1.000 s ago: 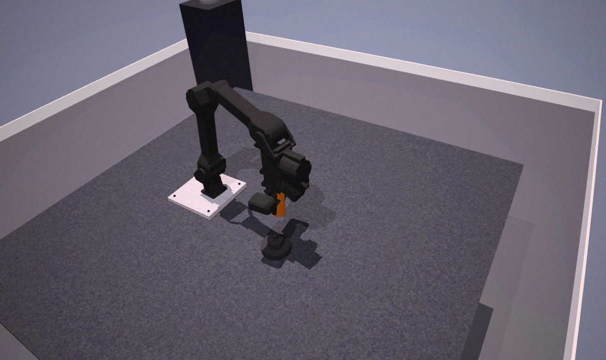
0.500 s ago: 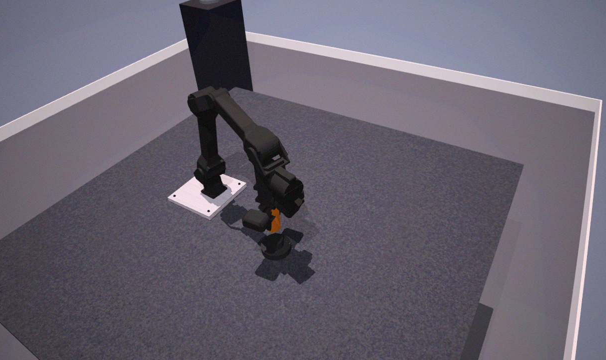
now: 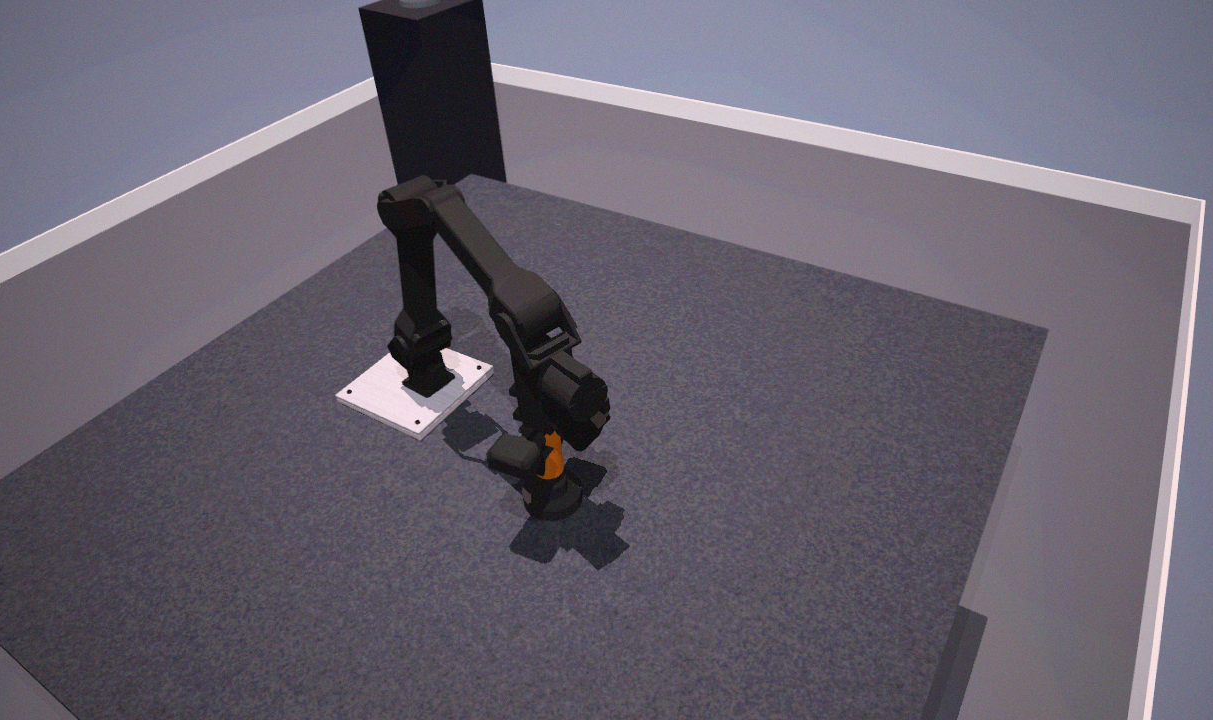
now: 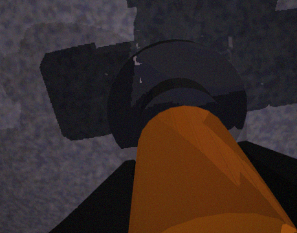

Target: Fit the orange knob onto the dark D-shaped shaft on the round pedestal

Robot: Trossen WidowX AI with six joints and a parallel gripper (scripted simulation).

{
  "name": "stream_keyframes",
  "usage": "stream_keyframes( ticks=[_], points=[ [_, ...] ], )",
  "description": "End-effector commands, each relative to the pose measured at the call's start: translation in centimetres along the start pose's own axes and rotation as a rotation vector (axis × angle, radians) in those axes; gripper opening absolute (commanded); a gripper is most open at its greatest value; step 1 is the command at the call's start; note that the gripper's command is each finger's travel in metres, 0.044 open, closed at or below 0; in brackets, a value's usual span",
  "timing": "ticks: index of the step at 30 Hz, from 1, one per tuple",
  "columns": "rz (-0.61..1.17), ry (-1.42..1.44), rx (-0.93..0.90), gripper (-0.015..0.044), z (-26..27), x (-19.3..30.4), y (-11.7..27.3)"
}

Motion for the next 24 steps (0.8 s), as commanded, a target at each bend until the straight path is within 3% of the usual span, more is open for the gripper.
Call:
stream_keyframes(
  ticks=[1,24],
  points=[
    [-0.005,0.001,0.005,0.0,-0.09,-0.07,0.15],
    [-0.005,0.0,0.005,0.0,-0.27,-0.61,-0.16]
  ],
)
Point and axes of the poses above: the point midway between the two fingers, 35 mm back from their tips, its own y axis back along the fingers, its own z axis across the jaws, x = y × z, the point moved 2 cm from there along y, back along the fingers, and after that the axes turned 10 degrees about -y, right-handed, at the moved point
